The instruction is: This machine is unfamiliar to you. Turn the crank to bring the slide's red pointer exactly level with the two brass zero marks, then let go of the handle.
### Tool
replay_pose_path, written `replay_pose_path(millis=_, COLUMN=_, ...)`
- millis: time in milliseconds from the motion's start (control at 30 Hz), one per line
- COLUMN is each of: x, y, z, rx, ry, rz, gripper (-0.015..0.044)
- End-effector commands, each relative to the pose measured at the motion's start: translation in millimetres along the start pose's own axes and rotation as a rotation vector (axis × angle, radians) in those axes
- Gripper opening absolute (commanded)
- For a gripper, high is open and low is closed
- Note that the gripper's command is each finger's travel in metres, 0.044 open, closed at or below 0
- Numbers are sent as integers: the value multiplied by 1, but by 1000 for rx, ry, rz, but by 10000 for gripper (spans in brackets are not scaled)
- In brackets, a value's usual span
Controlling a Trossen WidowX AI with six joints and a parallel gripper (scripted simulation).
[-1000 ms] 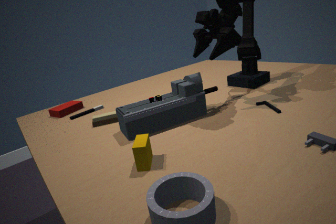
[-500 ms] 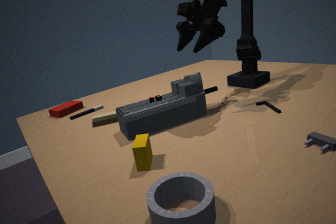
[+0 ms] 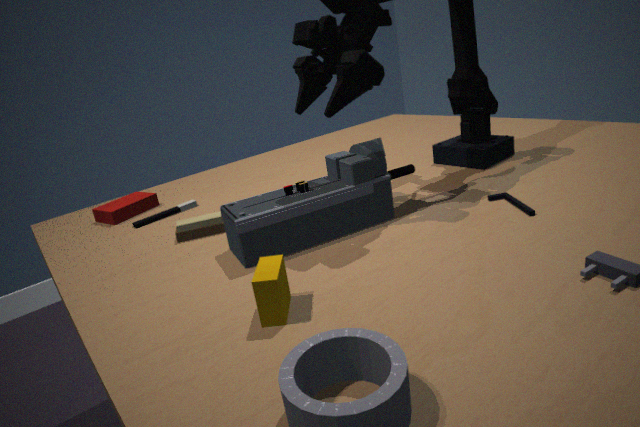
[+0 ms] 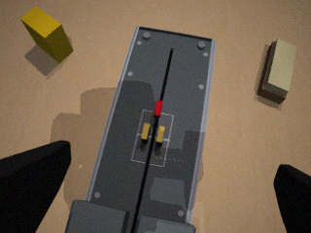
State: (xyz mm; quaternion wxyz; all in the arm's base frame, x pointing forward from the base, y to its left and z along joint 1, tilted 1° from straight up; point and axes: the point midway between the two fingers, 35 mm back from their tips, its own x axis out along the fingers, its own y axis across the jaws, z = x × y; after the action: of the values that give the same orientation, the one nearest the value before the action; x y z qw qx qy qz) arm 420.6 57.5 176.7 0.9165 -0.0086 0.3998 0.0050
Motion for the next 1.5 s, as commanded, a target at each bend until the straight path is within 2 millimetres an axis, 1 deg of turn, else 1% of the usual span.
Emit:
replay_pose_path(millis=0, x=24, y=0, z=-21, rx=-9, ry=18, rz=8, gripper=440)
replay_pose_path(millis=67, x=30, y=0, z=-27, rx=-9, ry=18, rz=8, gripper=440)
replay_pose_path(millis=733, x=29, y=0, z=-26, rx=-9, ry=18, rz=7, gripper=440)
replay_pose_path(millis=800, x=23, y=0, z=-20, rx=-8, ry=16, rz=5, gripper=440)
replay_pose_path(millis=967, x=-1, y=-1, z=2, rx=-5, ry=16, rz=2, gripper=440)
replay_pose_path(millis=1033, x=-8, y=-1, z=7, rx=-5, ry=17, rz=1, gripper=440)
replay_pose_path(millis=1067, x=-8, y=-1, z=7, rx=-5, ry=17, rz=1, gripper=440)
replay_pose_path(millis=1167, x=-15, y=4, z=1, rx=1, ry=15, rz=-3, gripper=440)
replay_pose_path(millis=1467, x=-54, y=28, z=-39, rx=35, ry=-6, rz=-28, gripper=440)
